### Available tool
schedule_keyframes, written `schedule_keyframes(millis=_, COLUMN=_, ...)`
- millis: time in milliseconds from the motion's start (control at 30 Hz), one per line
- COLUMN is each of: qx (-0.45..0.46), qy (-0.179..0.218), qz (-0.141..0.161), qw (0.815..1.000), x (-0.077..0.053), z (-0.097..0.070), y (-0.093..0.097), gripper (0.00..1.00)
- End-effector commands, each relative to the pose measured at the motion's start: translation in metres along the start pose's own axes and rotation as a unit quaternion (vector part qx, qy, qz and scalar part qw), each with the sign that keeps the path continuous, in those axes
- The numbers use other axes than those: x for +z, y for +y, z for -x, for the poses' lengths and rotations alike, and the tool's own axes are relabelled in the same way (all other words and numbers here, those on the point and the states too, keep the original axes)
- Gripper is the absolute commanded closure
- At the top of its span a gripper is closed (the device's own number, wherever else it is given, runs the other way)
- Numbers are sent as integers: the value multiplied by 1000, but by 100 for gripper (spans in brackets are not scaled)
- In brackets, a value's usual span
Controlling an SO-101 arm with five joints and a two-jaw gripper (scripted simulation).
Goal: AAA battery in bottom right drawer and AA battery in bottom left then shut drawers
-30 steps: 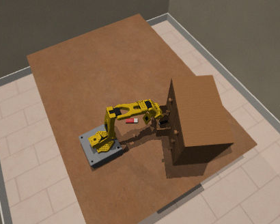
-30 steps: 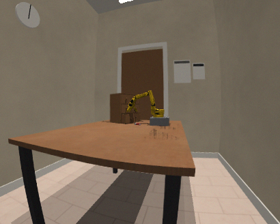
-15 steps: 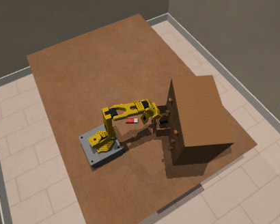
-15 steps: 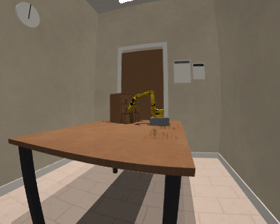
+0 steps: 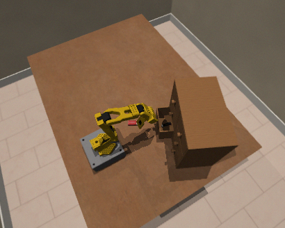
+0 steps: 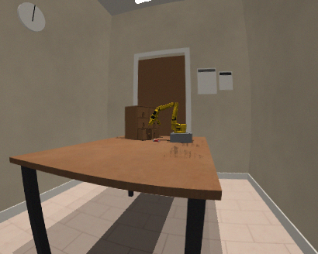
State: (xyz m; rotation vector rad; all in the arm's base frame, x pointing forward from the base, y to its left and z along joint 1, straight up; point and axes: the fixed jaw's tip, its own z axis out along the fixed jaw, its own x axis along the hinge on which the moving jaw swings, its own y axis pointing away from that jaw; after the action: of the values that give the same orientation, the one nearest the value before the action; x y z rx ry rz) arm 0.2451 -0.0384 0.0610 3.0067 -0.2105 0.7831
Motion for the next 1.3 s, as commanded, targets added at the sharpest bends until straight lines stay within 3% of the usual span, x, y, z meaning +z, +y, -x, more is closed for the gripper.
schedule_keyframes(millis=0, qx=7, qy=8, qz=0, qw=1000, x=-7, z=8, y=1, gripper=75)
schedule_keyframes(millis=300, qx=8, qy=8, qz=0, qw=1000, x=-8, z=10, y=1, gripper=75)
schedule_keyframes(millis=867, qx=177, qy=27, qz=-13, qw=984, x=-12, z=18, y=-6, gripper=75)
schedule_keyframes(millis=1267, qx=309, qy=39, qz=-29, qw=950, x=-15, z=25, y=-12, gripper=75)
